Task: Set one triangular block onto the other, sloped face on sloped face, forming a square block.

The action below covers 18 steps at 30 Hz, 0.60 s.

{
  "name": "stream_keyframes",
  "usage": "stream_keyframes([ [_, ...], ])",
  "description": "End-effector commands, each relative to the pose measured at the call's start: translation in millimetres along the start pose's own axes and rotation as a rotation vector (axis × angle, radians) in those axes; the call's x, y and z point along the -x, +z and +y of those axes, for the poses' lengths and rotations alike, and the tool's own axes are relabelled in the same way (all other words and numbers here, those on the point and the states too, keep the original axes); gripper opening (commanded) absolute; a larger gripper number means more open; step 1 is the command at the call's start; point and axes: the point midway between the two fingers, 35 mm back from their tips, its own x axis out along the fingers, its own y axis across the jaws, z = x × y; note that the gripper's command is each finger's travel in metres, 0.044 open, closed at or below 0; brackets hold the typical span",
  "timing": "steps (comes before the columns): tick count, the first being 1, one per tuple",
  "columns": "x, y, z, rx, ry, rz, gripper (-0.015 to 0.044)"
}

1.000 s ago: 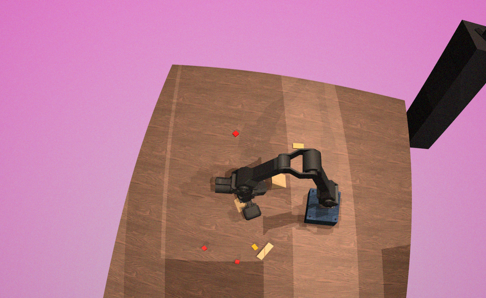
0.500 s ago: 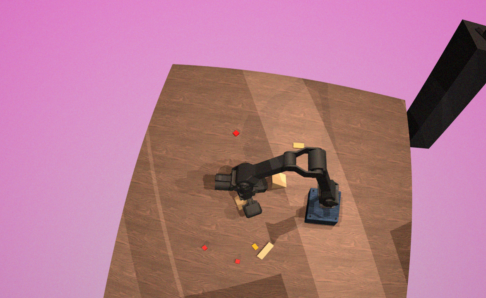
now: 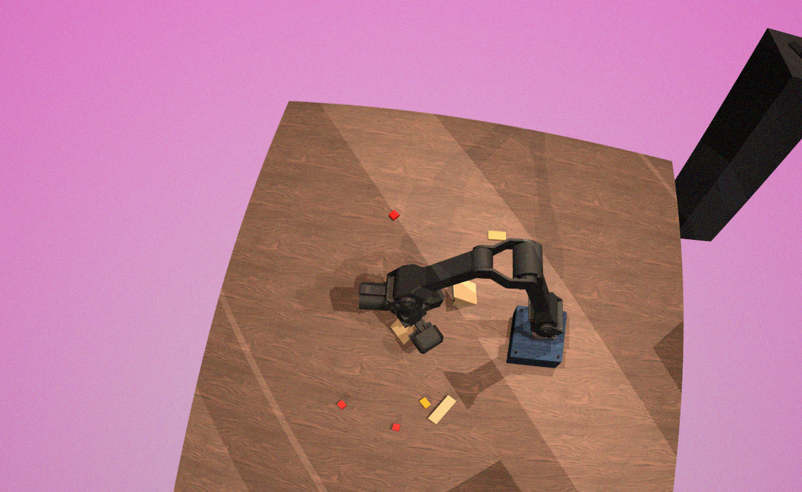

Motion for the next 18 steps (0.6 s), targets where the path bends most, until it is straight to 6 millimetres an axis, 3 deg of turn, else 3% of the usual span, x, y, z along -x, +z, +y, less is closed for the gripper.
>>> stream_keyframes([
  [1, -0.3, 0.1, -0.3, 0.097, 0.0, 0.0, 0.0],
  [18, -0.3, 0.2, -0.9, 0.543, 0.0, -0.002, 0.0],
])
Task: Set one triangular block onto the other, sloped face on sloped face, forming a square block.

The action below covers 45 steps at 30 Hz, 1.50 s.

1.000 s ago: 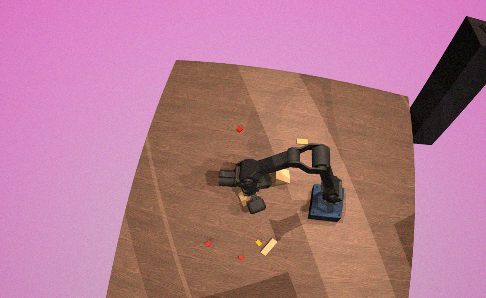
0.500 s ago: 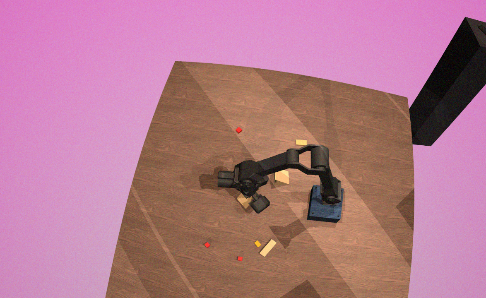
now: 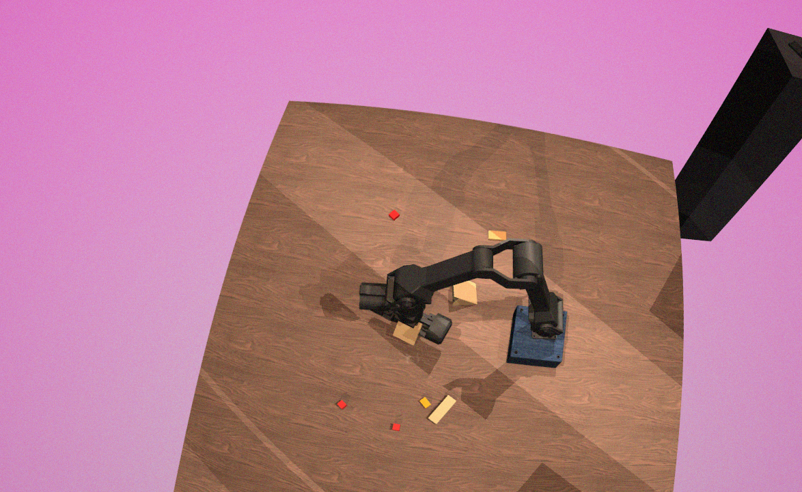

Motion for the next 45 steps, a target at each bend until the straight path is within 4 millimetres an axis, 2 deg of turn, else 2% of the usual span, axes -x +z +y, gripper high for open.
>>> stream_keyframes([
  [1, 0.0, 0.2, -0.3, 0.098, 0.001, -0.002, 0.0],
  [13, 0.0, 0.4, -0.8, 0.418, 0.0, -0.003, 0.0],
  [18, -2.1, 0.3, -0.7, 0.421, 0.0, -0.003, 0.0],
  [33, -25.5, 0.3, -0.9, 0.39, -0.002, -0.001, 0.0],
  [39, -26.5, 0.3, -1.0, 0.389, -0.002, -0.001, 0.0],
  [45, -25.0, -0.3, -0.2, 0.395, 0.0, 0.0, 0.0157],
])
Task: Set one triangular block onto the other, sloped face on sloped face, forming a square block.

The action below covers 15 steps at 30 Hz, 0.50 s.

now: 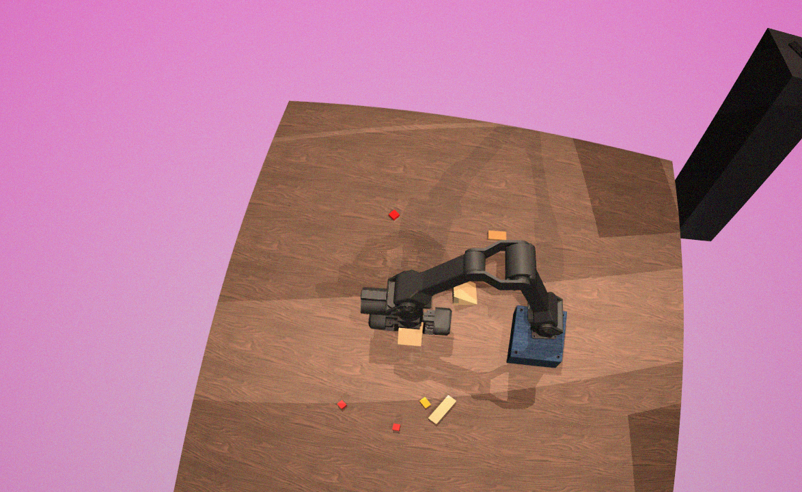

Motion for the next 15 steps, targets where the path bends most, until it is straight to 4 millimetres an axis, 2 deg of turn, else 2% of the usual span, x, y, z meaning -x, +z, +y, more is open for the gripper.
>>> stream_keyframes([
  [1, 0.3, 0.0, 0.2, 0.0, 0.001, 0.0, 0.0184],
  [11, 0.3, 0.0, 0.2, 0.0, 0.001, 0.0, 0.044],
  [15, 0.3, 0.0, 0.2, 0.0, 0.001, 0.0, 0.044],
])
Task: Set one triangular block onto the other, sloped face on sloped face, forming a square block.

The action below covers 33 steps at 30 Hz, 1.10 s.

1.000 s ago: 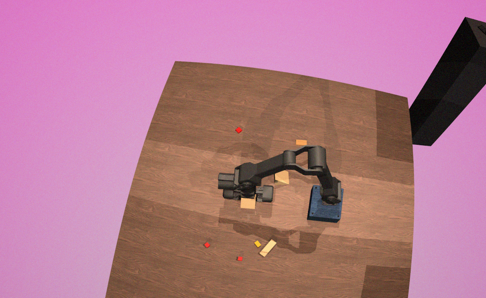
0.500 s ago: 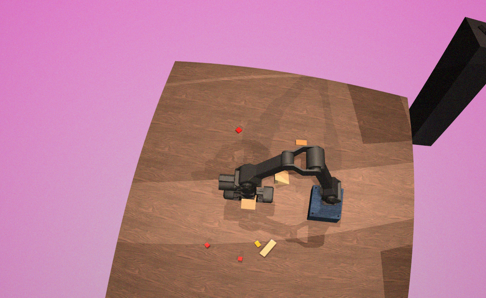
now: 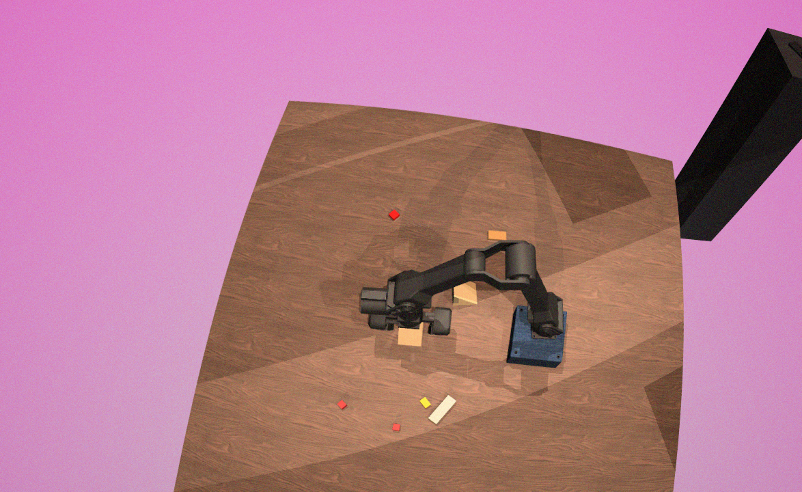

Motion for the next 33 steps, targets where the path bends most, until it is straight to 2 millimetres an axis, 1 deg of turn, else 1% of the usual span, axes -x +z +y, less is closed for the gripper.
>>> stream_keyframes([
  [1, 0.3, 0.0, 0.3, 0.0, 0.001, 0.0, 0.044],
  [3, 2.7, 0.0, 0.5, 0.0, 0.001, 0.0, 0.044],
  [4, 9.9, -0.1, 1.1, 0.0, 0.001, 0.0, 0.044],
  [5, 19.4, -0.1, 1.6, 0.0, 0.001, 0.0, 0.044],
  [7, 48.6, -0.2, 1.1, 0.0, 0.001, 0.0, 0.044],
  [8, 57.4, -0.2, 0.3, 0.0, 0.0, 0.0, 0.044],
  [9, 60.3, -0.2, 0.0, 0.0, 0.0, 0.0, 0.044],
  [12, 60.3, -0.2, 0.0, 0.0, 0.0, 0.0, 0.044],
  [14, 54.8, -0.3, 2.0, 0.0, 0.011, 0.0, 0.044],
  [16, 58.2, -0.3, 3.3, 0.0, 0.019, 0.001, 0.044],
  [19, 57.1, 0.8, 2.8, 0.001, 0.012, 0.008, 0.044],
  [22, 63.4, 16.6, 1.4, 0.007, -0.022, 0.125, 0.044],
  [27, 85.3, 51.3, -0.6, 0.003, -0.006, 0.389, 0.044],
  [29, 88.8, 56.0, -0.8, 0.001, 0.005, 0.423, 0.044],
  [33, 88.8, 56.0, -0.8, 0.001, 0.005, 0.423, 0.044],
])
